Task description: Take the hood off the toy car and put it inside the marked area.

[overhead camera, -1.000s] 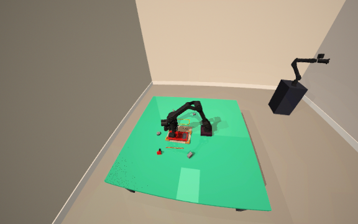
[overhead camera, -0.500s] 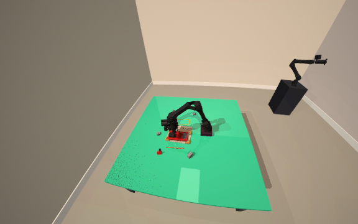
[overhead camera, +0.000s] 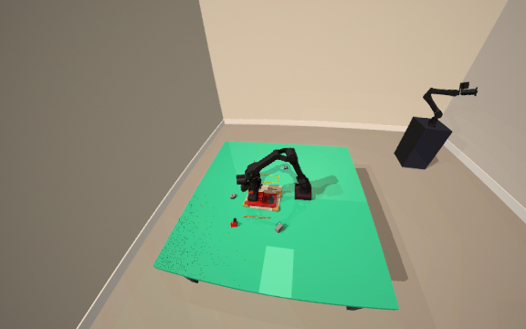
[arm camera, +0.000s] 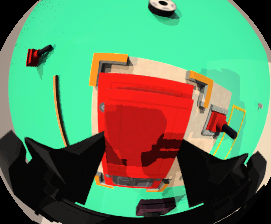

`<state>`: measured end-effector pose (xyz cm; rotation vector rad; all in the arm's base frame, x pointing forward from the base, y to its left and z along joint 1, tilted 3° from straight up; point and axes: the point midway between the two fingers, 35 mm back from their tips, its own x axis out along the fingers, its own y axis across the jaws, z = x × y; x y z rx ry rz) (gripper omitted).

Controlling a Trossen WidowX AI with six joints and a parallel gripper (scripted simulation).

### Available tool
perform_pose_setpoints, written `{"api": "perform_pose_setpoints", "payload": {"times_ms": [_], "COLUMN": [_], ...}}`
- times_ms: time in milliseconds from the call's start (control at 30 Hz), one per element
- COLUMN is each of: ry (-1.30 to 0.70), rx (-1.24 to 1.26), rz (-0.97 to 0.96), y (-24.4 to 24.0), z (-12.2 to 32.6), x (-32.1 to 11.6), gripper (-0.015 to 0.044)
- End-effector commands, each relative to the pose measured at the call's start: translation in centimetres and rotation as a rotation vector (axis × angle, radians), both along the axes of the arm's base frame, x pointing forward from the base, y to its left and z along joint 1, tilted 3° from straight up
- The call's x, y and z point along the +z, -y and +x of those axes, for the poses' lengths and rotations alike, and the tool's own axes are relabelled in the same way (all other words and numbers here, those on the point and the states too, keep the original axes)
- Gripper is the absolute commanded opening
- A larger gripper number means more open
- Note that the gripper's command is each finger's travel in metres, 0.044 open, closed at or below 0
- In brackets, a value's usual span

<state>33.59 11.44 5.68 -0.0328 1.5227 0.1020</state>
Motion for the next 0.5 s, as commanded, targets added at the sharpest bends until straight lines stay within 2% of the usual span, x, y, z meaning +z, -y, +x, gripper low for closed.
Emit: {"api": "perform_pose_setpoints", "payload": {"times_ms": [0, 467], "ry": [0.011, 0.010], "rx": [0.001, 0.001], "rz": [0.004, 0.003], "y": [-0.07, -0.01], "z": [0.24, 0.18], "x": [0.60, 1.52], "gripper": [0.0000, 0.0000]}}
